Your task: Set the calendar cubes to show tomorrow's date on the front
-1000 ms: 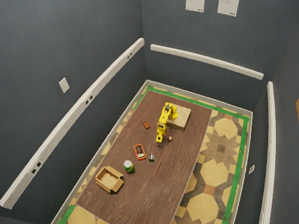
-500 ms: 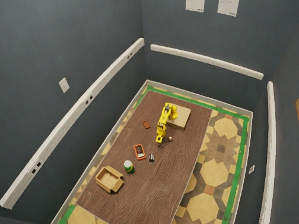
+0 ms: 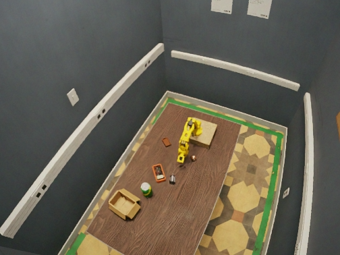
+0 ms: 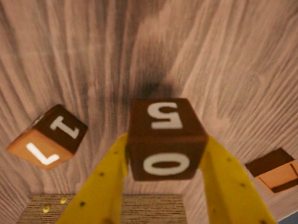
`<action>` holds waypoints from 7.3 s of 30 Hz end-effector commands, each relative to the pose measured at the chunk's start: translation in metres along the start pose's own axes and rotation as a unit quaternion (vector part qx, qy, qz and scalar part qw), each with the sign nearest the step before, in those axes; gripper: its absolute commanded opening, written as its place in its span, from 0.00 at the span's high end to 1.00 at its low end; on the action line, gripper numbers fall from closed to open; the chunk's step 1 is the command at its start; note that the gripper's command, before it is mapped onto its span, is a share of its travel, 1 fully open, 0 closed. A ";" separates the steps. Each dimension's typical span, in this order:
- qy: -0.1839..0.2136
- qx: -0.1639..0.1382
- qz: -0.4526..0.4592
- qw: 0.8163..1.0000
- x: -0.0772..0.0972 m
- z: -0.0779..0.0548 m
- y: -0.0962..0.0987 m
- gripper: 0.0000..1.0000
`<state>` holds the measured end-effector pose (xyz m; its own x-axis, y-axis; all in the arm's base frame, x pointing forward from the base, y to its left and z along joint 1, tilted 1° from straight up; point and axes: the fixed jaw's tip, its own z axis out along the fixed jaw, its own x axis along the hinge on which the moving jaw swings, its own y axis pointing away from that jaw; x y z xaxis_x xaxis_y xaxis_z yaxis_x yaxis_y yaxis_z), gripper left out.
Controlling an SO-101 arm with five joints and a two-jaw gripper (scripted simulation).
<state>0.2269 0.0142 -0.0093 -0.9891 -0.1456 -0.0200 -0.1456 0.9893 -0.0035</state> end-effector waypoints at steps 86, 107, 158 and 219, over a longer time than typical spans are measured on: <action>0.014 -0.002 0.003 1.000 0.006 0.029 0.002 0.82; 0.014 -0.002 0.003 1.000 0.006 0.029 0.002 0.69; 0.014 -0.002 0.003 1.000 0.004 -0.031 0.002 0.64; -0.231 0.034 -0.032 0.972 -0.021 -0.133 -0.002 0.65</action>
<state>0.2445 0.0148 0.1202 -0.8770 -0.1681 -0.4500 -0.1554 0.9857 -0.0654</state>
